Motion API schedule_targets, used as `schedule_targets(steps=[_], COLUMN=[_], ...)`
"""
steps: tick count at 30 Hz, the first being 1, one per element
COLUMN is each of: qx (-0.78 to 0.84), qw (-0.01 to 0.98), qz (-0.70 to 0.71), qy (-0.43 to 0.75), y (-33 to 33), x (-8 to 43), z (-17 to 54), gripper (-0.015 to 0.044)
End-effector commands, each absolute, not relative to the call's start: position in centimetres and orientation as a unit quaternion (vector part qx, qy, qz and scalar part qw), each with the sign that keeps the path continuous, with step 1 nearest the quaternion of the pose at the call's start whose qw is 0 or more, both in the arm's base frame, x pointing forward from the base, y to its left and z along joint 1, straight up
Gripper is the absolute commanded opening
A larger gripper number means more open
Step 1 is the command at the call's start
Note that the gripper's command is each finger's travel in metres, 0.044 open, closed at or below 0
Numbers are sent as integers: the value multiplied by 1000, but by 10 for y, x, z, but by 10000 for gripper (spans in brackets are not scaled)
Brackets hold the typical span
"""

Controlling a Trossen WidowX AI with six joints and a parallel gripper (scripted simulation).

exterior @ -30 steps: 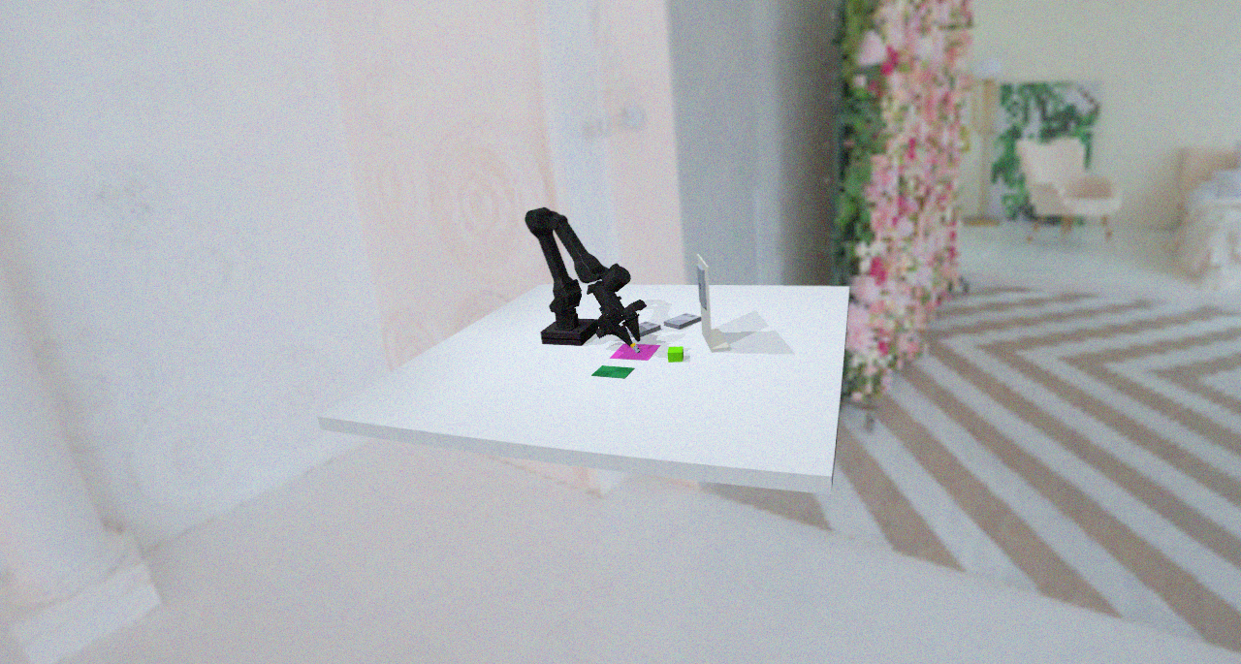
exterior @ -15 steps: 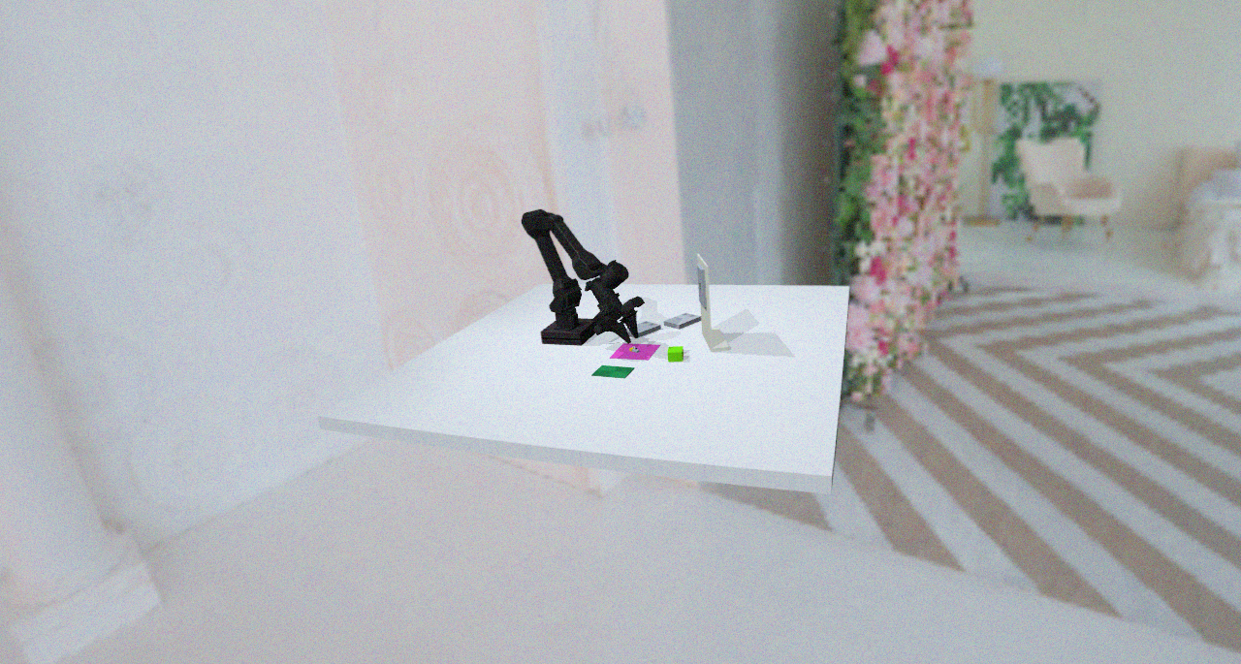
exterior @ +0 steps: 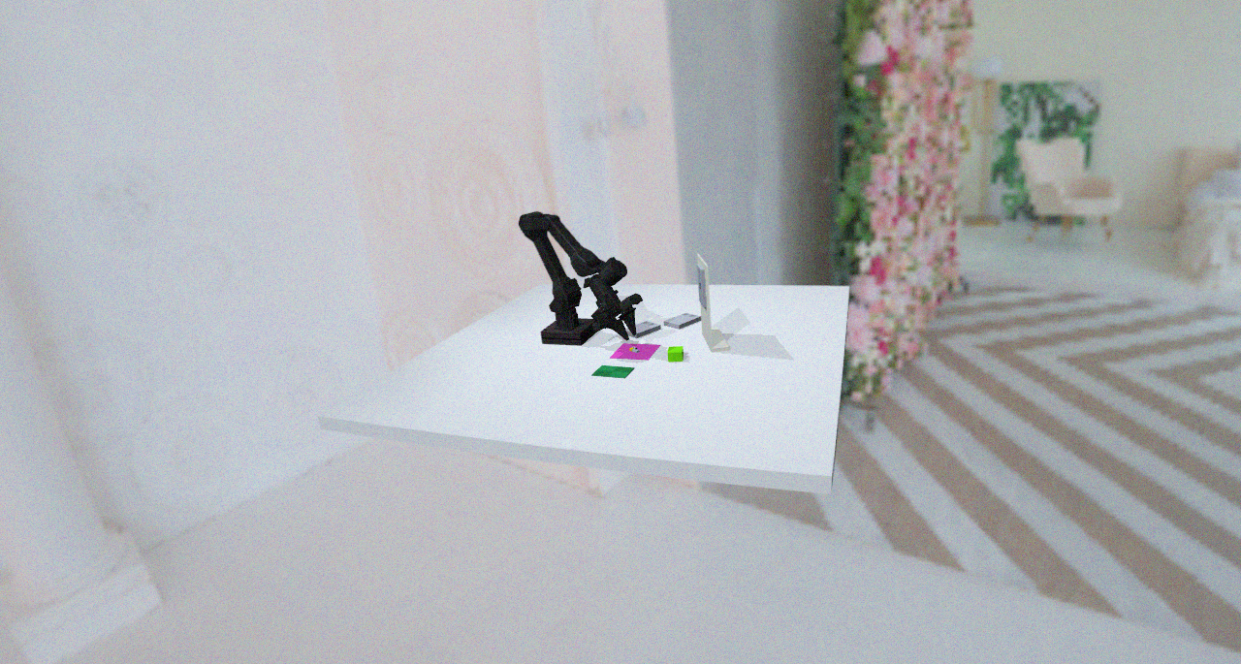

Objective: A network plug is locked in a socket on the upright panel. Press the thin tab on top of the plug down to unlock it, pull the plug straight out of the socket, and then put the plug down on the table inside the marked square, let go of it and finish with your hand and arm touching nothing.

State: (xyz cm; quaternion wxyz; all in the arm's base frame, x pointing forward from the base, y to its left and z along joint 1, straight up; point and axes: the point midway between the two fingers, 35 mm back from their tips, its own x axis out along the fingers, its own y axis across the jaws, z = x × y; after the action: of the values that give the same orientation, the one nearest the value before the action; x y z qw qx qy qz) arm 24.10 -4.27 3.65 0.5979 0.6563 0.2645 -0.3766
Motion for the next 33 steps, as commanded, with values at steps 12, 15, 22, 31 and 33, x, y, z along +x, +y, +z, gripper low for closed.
schedule_targets(steps=[12,15,22,31,33], qx=[657,657,657,657,657], qw=[601,601,601,601,601], qz=[-373,-373,-373,-373,-373], qy=[261,261,261,261,261], y=[-43,-43,-43,-43,-43], x=[245,245,245,243,242], z=[62,66,77,90,94], gripper=[156,156,156,156,156])
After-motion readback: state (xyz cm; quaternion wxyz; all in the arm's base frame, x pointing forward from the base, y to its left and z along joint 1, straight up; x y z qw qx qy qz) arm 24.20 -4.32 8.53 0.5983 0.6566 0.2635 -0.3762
